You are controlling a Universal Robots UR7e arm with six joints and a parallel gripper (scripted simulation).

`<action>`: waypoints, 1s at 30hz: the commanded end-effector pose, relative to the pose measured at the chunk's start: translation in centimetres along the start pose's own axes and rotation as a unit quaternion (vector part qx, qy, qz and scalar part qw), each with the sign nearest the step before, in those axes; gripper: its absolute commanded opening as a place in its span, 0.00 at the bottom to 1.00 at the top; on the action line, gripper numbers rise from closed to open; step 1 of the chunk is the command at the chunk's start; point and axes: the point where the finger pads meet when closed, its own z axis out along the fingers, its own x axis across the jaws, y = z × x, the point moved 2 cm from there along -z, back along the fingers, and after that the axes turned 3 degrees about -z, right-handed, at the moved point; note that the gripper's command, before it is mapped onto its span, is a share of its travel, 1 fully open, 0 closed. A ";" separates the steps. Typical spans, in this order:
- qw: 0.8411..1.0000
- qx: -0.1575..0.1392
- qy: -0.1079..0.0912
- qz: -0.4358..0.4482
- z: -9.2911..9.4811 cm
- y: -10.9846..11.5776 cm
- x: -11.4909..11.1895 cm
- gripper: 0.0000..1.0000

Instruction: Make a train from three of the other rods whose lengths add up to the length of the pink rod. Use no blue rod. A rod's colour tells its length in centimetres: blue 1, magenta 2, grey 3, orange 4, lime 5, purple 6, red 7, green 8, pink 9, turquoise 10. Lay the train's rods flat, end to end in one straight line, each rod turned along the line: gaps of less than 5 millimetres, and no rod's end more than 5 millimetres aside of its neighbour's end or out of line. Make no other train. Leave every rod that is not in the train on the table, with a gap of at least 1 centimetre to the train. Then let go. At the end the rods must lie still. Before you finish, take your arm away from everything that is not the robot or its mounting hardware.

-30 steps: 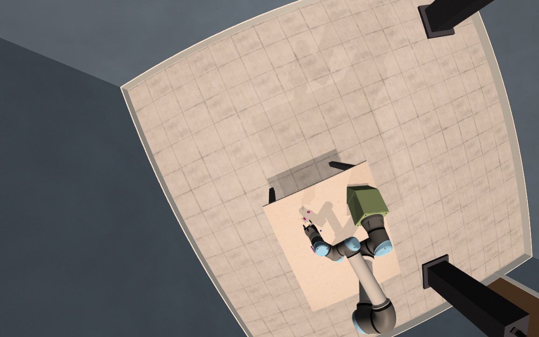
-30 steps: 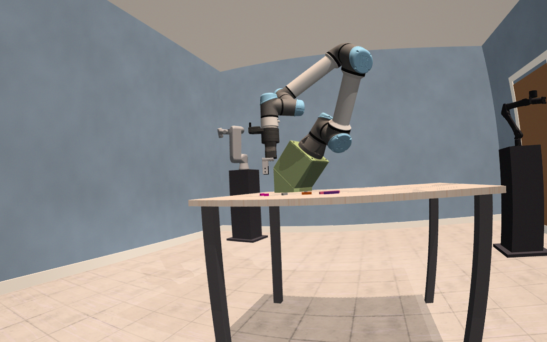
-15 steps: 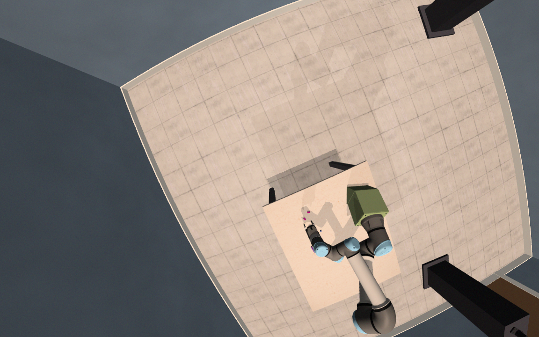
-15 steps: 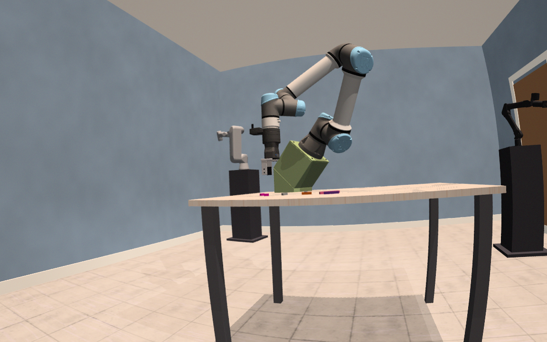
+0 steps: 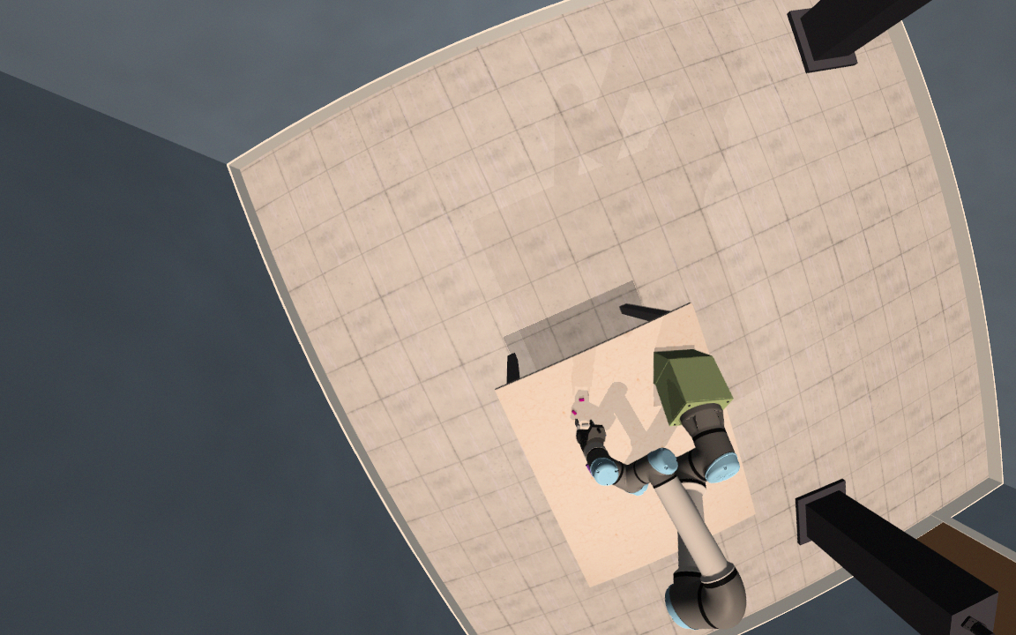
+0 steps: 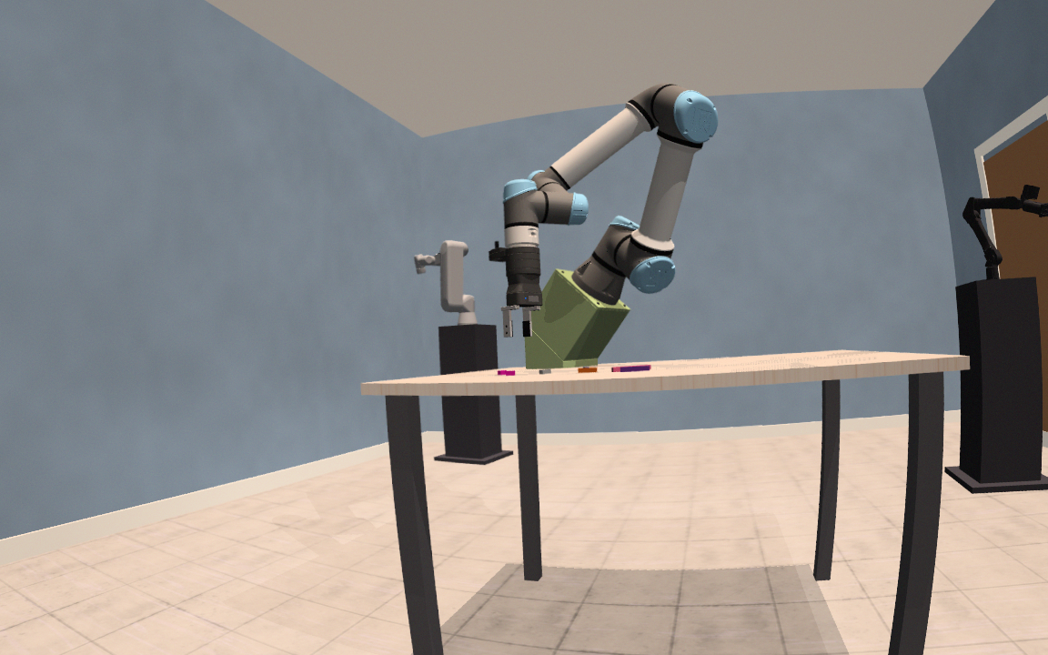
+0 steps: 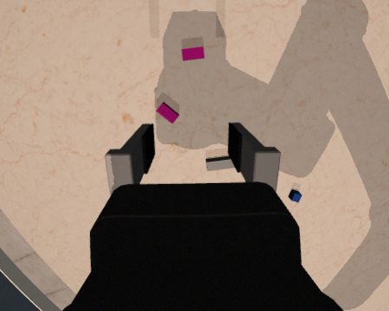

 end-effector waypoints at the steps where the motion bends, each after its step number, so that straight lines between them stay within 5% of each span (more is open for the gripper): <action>1: 0.997 0.000 -0.001 0.083 0.1 0.3 0.4 1.00; 11: 0.970 0.000 -0.001 0.242 0.4 1.2 1.3 1.00; 26: 0.865 0.000 0.000 0.502 0.9 3.2 2.4 1.00; 30: 0.850 0.000 0.000 0.528 1.0 3.4 2.5 1.00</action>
